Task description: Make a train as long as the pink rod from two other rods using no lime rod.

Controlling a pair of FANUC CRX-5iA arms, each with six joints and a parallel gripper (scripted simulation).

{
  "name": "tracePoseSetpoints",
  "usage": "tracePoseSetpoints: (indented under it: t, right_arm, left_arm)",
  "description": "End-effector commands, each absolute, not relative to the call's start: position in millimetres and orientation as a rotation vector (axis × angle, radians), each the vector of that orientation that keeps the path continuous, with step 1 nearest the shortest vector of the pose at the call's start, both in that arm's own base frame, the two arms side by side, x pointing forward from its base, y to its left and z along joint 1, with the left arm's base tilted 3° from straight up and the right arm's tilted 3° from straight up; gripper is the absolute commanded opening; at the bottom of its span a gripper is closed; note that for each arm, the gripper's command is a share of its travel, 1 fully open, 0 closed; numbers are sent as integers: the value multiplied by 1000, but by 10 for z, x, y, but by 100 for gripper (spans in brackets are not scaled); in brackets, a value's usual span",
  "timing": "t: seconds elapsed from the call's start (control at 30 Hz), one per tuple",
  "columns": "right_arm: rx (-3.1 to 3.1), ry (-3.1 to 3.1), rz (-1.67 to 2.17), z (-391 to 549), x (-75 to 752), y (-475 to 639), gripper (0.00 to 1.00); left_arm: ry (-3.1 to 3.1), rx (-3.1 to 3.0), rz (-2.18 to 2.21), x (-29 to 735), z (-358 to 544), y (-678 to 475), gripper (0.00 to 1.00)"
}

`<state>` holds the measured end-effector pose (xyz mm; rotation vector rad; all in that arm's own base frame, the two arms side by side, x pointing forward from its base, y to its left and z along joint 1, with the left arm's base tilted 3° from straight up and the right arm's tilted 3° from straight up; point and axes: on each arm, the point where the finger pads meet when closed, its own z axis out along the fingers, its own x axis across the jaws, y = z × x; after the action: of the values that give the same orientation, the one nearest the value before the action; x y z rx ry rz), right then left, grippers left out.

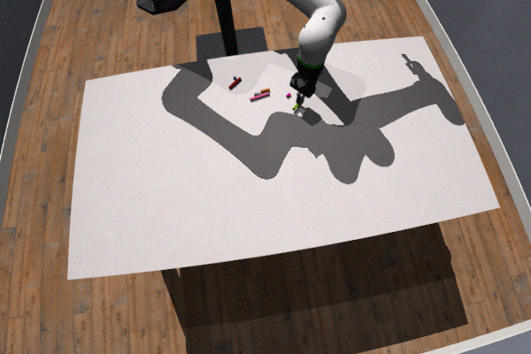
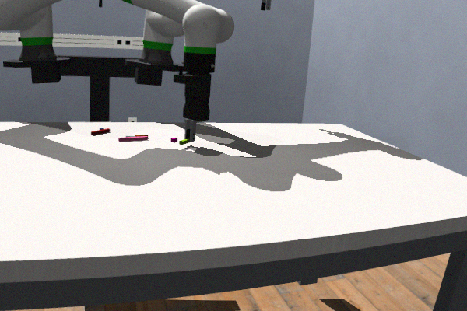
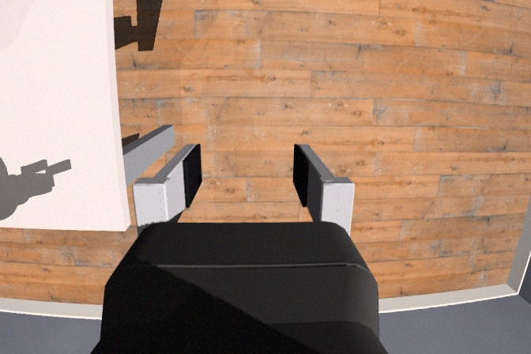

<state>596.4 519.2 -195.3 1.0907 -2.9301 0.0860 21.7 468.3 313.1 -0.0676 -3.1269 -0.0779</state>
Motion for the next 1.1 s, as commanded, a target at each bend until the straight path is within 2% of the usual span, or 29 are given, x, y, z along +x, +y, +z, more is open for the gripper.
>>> tracePoseSetpoints:
  t: [0.0,1.07]
  right_arm:
    - [1092,-2932,85,-1935,5972,5200,24]
    - [1092,-2932,85,-2028,5973,5195,24]
  left_arm:
    - [-3127,-68,-81,219,3139,4685,100]
    - [-3127,-68,-81,219,3139,4685,100]
